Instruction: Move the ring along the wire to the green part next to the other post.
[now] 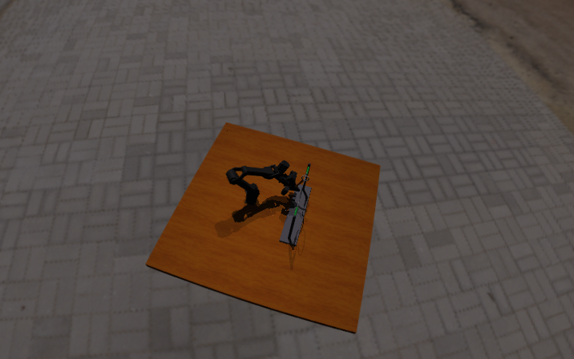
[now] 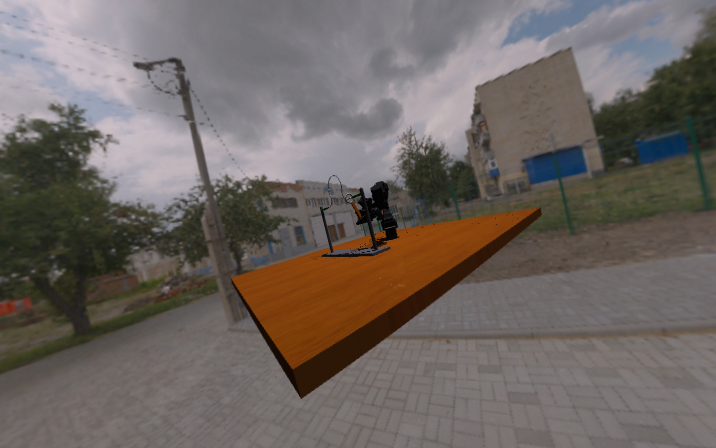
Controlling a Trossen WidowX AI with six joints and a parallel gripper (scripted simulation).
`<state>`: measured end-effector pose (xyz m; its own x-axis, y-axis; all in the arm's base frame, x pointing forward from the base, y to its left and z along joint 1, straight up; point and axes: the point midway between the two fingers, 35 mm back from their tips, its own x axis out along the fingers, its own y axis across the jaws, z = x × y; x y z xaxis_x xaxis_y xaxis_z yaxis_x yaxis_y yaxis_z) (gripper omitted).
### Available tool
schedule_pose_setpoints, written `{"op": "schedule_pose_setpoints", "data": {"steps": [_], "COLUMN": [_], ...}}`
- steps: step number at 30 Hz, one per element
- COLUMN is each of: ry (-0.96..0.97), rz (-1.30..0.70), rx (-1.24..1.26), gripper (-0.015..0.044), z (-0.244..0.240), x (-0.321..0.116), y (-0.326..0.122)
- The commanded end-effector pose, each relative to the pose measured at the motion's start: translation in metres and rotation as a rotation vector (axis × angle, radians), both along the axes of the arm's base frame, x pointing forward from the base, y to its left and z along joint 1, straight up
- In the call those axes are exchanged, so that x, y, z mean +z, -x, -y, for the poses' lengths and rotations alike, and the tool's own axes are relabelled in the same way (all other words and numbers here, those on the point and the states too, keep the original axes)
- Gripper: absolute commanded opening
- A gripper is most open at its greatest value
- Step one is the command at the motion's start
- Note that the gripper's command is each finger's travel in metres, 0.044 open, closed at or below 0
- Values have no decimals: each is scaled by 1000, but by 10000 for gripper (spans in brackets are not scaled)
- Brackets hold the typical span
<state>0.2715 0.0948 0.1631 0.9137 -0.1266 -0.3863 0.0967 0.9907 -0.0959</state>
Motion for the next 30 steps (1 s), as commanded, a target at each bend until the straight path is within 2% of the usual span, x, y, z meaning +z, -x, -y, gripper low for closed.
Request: {"op": "schedule_pose_setpoints", "data": {"steps": [1,30], "ry": [-29,-62], "rz": [-6,-5], "rx": [-3,-1], "gripper": [-150,-150], "z": [-9,-42], "x": [-1,-1], "y": [-1,0]}}
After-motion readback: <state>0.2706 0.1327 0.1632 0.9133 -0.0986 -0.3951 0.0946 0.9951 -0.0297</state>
